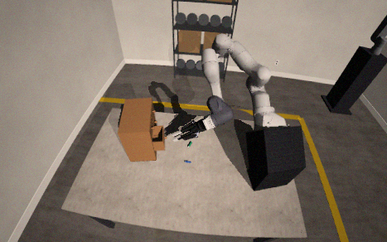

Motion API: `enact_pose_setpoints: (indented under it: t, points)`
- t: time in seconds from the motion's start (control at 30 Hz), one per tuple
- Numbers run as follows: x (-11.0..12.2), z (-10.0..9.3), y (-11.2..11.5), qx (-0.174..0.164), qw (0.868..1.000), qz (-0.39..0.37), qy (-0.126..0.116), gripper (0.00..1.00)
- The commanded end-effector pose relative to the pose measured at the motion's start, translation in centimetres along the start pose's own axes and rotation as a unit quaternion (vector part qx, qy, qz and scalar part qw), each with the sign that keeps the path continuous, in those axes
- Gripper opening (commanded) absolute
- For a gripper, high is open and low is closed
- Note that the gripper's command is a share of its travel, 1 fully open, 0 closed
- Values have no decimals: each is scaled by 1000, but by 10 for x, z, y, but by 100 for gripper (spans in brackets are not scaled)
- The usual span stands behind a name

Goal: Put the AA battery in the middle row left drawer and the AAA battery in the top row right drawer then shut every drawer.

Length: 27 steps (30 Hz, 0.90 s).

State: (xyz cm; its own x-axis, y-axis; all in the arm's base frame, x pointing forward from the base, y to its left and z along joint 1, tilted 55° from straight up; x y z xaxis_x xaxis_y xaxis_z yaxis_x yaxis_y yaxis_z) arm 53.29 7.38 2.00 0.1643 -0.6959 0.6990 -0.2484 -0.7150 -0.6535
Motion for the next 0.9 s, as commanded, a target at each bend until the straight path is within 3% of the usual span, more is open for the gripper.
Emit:
enact_pose_setpoints:
  t: [0.0,0.27,0.53,0.87]
  points:
    - [5,0,-3,7,1000,8,6,20]
    - [5,-16,-1,7,1000,8,6,20]
    - [6,-52,5,7,1000,8,6,20]
    - [6,-54,5,5,1000,8,7,20]
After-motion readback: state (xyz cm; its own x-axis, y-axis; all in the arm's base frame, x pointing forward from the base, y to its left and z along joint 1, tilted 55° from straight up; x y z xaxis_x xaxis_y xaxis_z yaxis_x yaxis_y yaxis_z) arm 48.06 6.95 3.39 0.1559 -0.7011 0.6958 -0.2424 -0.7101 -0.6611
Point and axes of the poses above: the point where the finger pads meet when closed, its own z axis out along the fingers, its own x axis across the jaws, y = z × x, the point moved 2 cm from there along -z, back along the fingers, and after that the axes turned 12 degrees about z, right-handed, at the moved point
